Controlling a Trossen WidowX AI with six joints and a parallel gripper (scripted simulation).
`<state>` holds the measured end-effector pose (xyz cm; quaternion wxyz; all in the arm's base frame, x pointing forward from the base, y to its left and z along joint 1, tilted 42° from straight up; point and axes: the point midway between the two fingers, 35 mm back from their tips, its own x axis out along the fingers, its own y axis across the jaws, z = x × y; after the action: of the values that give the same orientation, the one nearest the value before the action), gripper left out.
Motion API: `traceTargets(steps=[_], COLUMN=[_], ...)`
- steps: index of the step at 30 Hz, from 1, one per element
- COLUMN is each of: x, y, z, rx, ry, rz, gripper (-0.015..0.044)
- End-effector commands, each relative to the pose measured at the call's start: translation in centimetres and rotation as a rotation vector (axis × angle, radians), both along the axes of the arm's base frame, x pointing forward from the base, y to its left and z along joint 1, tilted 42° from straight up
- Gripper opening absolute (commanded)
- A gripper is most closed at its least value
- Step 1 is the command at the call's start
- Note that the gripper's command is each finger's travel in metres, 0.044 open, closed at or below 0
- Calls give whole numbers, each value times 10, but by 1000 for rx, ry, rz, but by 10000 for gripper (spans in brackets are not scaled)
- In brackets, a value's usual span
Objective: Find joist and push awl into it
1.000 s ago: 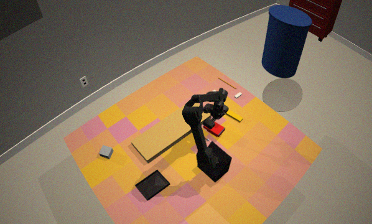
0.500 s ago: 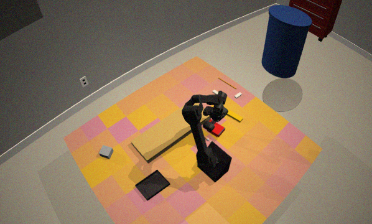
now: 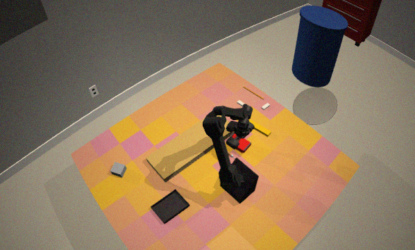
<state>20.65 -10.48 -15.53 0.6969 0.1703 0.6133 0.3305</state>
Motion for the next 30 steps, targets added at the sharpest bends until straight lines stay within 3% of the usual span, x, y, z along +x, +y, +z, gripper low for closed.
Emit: traceTargets(steps=[1,10,21,30], x=[-1,-1,1,1], y=[3,3,-10,-20], z=[-1,-1,14,26], rx=[7,7,6,6], ry=[4,4,4,4], rz=[-4,-4,-4,-4], gripper=[361,301,12,0])
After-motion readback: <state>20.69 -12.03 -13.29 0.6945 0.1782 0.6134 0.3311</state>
